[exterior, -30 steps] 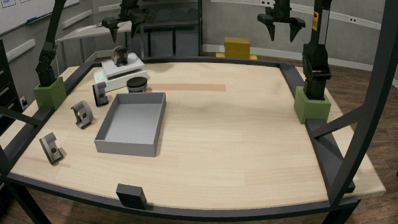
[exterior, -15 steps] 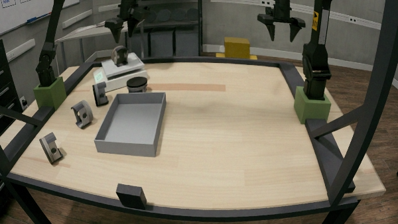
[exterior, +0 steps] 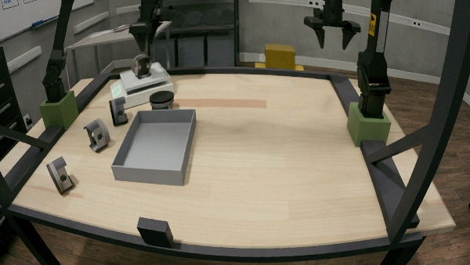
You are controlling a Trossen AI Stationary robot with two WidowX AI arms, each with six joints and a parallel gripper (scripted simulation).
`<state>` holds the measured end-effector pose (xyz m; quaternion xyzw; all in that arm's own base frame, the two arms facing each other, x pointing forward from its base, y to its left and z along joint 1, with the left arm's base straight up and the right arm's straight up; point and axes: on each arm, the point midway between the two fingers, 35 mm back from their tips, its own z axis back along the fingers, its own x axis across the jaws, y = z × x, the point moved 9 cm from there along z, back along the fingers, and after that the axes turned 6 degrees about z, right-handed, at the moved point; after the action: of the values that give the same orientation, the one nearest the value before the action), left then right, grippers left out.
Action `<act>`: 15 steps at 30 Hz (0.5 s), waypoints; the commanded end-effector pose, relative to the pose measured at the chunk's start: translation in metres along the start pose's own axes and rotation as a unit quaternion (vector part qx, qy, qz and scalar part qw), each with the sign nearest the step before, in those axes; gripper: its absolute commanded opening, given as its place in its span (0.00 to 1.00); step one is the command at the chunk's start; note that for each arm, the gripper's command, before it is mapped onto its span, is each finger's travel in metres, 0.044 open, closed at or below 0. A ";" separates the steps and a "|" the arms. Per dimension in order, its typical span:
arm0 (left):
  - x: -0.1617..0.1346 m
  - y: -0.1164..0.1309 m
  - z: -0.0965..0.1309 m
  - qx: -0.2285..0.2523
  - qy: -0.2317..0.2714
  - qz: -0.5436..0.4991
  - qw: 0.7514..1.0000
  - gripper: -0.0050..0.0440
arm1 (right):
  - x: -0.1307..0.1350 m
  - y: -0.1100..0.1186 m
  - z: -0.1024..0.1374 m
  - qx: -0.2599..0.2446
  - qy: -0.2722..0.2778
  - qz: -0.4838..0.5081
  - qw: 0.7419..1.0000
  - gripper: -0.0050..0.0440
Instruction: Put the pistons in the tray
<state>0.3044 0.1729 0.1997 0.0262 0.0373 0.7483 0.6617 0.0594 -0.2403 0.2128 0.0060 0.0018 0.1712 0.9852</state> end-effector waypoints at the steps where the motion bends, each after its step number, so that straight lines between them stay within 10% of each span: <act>1: 0.000 0.006 0.011 -0.028 -0.004 0.060 0.998 0.87 | 0.001 -0.003 0.008 -0.017 0.000 0.003 1.000 0.92; 15: 0.000 0.011 0.010 -0.056 0.004 0.215 0.975 0.87 | 0.001 -0.003 0.008 -0.017 0.000 0.003 1.000 0.92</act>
<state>0.2990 0.1724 0.2000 0.0079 0.0143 0.8505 0.5257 0.0594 -0.2403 0.2128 0.0060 0.0018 0.1712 0.9852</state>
